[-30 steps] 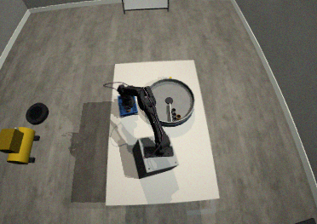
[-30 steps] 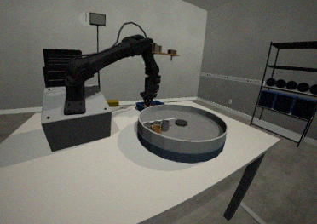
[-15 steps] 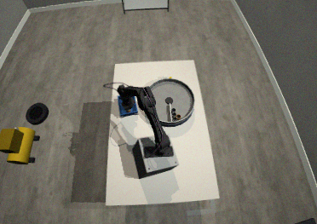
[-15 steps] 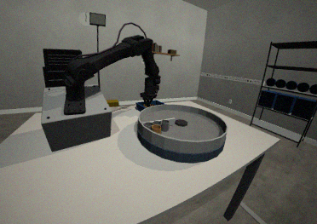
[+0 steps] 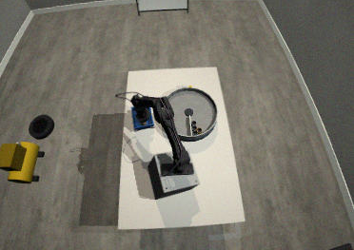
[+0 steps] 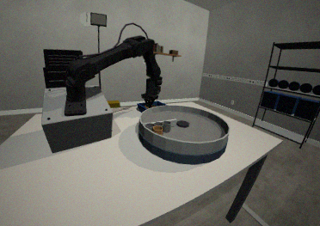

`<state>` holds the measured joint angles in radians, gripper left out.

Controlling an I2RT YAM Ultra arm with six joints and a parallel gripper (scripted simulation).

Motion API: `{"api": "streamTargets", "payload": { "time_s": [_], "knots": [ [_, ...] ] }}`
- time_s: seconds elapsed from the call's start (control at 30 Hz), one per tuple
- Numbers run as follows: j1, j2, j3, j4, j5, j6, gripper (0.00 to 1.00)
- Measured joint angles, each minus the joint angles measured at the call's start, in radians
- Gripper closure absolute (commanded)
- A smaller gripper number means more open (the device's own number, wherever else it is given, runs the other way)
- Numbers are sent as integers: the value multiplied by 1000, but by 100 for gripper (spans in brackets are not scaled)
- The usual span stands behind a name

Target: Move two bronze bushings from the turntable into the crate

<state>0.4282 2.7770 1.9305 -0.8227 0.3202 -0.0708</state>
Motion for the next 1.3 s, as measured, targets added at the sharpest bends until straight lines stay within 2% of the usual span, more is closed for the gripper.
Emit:
{"api": "streamTargets", "payload": {
  "time_s": [1.0, 1.03, 1.3],
  "knots": [
    [0, 0, 0, 0, 0, 0, 100],
    [0, 0, 0, 0, 0, 0, 84],
    [0, 0, 0, 0, 0, 0, 84]
  ]
}}
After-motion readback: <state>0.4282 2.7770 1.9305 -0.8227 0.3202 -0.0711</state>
